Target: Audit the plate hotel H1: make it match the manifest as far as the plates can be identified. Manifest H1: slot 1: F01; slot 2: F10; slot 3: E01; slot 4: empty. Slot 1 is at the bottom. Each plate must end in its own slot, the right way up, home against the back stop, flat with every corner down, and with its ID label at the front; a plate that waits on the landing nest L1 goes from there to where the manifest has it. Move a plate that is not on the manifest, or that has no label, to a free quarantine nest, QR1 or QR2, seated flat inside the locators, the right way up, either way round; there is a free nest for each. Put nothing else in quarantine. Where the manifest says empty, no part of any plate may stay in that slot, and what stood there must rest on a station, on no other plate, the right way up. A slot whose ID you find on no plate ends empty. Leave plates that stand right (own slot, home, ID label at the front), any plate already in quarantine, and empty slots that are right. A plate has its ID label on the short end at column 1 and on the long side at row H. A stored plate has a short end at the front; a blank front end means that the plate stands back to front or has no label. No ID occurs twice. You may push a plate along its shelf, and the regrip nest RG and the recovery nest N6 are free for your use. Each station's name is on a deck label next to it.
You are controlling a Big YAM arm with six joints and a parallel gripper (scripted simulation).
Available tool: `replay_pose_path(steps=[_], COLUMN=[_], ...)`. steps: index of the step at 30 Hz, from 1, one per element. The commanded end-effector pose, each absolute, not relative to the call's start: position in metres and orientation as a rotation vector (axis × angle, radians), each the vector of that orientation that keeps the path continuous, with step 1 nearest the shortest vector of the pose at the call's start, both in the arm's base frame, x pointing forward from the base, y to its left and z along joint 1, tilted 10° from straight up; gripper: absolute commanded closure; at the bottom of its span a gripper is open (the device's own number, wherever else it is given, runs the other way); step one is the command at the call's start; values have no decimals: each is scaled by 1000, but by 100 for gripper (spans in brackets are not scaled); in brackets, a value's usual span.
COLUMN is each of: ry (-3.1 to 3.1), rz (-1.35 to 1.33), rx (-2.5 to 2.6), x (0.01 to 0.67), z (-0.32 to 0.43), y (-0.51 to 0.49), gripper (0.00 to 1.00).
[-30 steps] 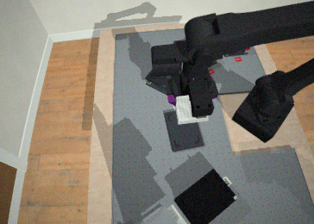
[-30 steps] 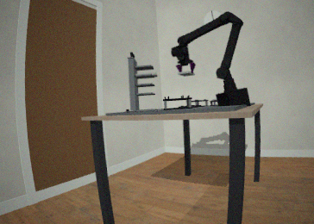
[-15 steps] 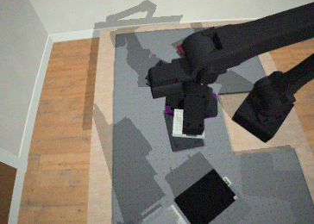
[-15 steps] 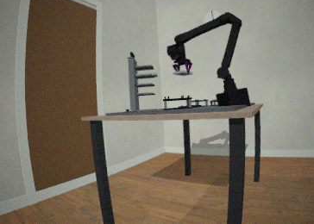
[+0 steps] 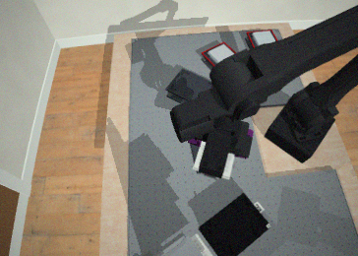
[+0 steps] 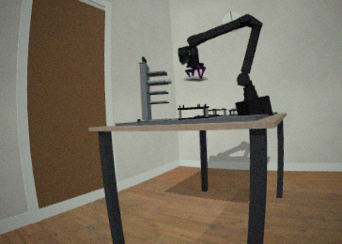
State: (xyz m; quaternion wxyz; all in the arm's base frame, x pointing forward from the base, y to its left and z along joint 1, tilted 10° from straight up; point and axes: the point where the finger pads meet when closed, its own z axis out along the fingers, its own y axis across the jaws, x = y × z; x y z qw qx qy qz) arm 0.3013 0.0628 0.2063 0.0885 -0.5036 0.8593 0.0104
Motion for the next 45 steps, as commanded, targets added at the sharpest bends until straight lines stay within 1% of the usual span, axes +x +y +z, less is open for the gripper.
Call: replay_pose_path(steps=[1,21,26,40,45], ry=[2546,2715,2716,2839,2841], rz=[10,81,86,148,154], rx=[-1371,-996,-995,-608,-602], x=[323,318,316,303,297], z=[235,241,243,246,247], y=[78,142,159,200,217], gripper=[14,14,14,14,14])
